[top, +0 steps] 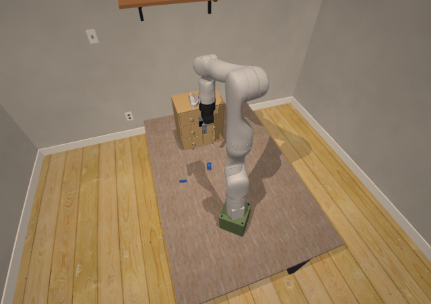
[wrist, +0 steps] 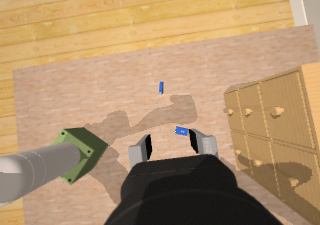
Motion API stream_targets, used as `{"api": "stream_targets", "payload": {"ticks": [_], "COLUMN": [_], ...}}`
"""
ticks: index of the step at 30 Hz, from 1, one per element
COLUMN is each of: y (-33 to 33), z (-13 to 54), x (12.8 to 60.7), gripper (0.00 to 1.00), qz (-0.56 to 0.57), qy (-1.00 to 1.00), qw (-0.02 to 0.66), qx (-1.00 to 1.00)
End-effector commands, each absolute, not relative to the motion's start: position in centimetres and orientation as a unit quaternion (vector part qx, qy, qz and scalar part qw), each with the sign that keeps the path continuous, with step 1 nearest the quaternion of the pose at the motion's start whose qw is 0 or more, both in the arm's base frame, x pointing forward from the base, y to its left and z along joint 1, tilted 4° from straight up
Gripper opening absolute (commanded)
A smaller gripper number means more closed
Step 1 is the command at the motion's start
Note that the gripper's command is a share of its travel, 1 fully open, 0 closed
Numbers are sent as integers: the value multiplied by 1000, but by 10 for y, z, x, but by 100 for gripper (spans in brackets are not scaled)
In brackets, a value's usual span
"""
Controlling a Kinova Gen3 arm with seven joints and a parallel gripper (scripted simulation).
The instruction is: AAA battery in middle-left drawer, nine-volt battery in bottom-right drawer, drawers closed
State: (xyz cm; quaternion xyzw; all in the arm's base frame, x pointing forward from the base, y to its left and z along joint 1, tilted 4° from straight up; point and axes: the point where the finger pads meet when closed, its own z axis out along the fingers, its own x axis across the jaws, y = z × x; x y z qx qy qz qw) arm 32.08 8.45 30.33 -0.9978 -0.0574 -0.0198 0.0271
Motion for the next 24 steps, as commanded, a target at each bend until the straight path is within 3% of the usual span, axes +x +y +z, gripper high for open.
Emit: {"api": "stream_targets", "payload": {"ticks": [1,24], "y": [85,97], "z": [304,299], "x": [321,328], "gripper": [100,100], "qz": [-20,-19], "qy": [-57,-19], "qw": [27,27], "qx": [-998,-999]}}
